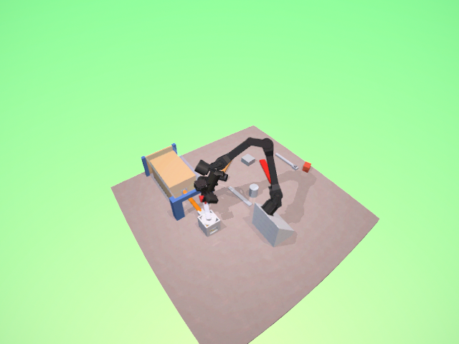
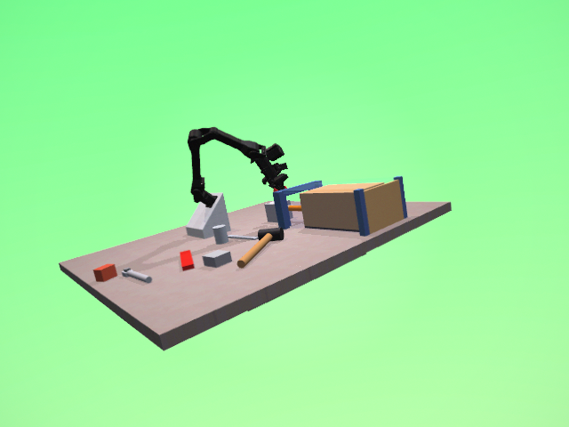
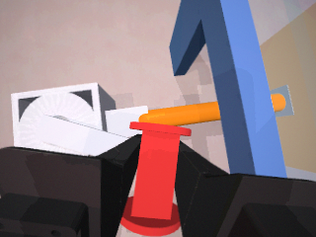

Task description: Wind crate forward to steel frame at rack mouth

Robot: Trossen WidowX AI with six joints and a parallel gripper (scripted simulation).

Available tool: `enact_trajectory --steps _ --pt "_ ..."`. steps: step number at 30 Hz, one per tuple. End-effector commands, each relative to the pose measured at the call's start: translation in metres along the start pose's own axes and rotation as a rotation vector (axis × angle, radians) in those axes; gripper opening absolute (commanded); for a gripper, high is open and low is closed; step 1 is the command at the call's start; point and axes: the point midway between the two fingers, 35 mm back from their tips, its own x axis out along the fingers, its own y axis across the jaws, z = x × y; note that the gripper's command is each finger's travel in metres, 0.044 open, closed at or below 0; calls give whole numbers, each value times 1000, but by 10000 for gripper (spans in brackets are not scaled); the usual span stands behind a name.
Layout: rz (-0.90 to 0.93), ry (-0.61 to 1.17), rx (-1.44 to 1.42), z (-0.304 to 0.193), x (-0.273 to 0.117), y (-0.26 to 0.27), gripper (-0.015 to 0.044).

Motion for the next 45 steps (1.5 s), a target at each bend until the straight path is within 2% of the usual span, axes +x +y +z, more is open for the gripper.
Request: enact_trajectory --steps 1,45 --pt "-2 0 3 7 6 -1 0" --pt "-2 -3 4 56 27 13 0"
